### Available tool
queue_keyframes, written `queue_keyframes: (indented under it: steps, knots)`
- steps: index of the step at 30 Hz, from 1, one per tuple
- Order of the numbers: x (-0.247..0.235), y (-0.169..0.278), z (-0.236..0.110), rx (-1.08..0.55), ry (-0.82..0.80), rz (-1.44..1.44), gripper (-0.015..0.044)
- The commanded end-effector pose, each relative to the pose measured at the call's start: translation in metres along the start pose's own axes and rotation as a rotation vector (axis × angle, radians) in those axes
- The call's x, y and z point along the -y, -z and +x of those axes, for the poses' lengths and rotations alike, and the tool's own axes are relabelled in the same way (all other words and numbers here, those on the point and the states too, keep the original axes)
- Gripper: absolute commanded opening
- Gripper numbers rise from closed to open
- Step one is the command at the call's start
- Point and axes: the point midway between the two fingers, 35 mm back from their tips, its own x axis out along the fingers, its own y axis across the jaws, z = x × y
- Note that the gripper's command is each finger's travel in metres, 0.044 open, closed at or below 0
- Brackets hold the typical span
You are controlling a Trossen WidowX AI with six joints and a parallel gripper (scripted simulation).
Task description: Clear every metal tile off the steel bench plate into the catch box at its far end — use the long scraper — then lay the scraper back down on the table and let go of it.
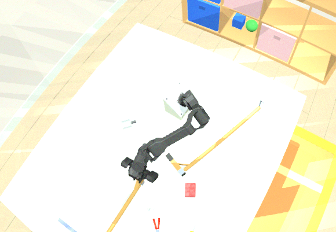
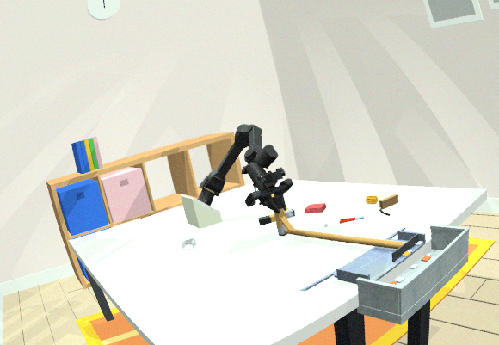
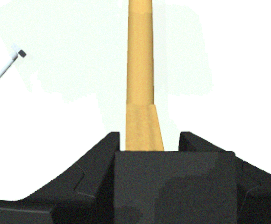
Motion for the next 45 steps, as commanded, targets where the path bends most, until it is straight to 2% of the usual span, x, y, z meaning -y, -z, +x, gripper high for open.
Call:
queue_keyframes:
  steps: [1, 27, 45]
  knots:
    - [-0.001, -0.011, 0.001, 0.018, 0.001, -0.009, 0.0000]
    - [0.004, -0.014, 0.010, 0.009, -0.001, -0.004, 0.0000]
    - [0.004, -0.005, -0.003, 0.009, 0.001, -0.004, 0.0000]
